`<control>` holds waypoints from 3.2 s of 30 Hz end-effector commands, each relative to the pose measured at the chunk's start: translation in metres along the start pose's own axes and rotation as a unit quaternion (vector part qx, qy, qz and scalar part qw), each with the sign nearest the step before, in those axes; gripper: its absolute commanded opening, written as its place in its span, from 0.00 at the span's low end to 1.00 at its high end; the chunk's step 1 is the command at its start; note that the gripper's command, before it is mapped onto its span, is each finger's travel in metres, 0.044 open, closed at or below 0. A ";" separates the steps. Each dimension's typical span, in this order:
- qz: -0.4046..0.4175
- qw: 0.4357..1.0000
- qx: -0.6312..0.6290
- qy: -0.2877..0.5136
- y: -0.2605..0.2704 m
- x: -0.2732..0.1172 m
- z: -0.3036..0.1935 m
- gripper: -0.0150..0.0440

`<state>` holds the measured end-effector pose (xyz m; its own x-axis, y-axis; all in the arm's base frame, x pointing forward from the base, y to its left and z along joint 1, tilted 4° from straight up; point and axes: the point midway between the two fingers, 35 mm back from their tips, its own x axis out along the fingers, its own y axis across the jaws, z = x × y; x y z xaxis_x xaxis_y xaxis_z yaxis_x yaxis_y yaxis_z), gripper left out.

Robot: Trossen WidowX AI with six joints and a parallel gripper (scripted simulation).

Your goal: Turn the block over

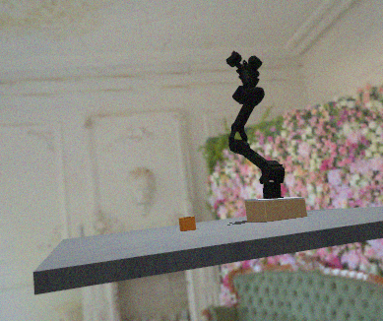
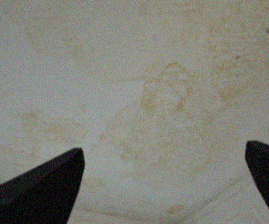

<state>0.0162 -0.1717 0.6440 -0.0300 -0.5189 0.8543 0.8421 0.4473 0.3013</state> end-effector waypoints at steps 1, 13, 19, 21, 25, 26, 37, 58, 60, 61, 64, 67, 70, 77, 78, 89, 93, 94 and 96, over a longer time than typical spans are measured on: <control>0.001 1.000 0.000 -0.002 0.000 0.000 0.002 0.98; 0.062 0.986 0.010 -0.156 0.037 -0.038 0.116 1.00; 0.110 0.968 0.024 -0.225 0.066 -0.063 0.161 1.00; 0.128 0.961 0.027 -0.245 0.078 -0.072 0.174 1.00; 0.182 0.939 0.019 -0.290 0.112 -0.098 0.201 1.00; 0.196 0.933 0.016 -0.300 0.121 -0.105 0.207 1.00; 0.350 0.865 0.012 -0.360 0.214 -0.181 0.233 1.00; 0.766 0.616 -0.056 -0.176 0.403 -0.400 0.077 1.00; 0.778 0.605 -0.060 -0.160 0.406 -0.407 0.066 1.00; 0.784 0.600 -0.061 -0.150 0.408 -0.411 0.060 1.00; 0.813 0.570 -0.067 -0.097 0.414 -0.430 0.029 1.00; 0.842 0.533 -0.075 -0.023 0.417 -0.453 -0.013 1.00; 0.862 0.497 -0.083 0.057 0.415 -0.473 -0.056 1.00; 0.864 0.387 -0.111 0.303 0.386 -0.525 -0.162 1.00; 0.856 0.371 -0.116 0.340 0.379 -0.531 -0.176 1.00; 0.637 0.190 -0.183 0.724 0.262 -0.579 -0.304 1.00; 0.502 0.124 -0.211 0.830 0.204 -0.586 -0.331 1.00; 0.473 0.111 -0.217 0.847 0.193 -0.586 -0.334 1.00; 0.450 0.101 -0.221 0.859 0.184 -0.586 -0.337 1.00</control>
<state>0.3898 -0.0117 0.0699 0.1029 0.0475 -0.9936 -0.1256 0.9915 0.0343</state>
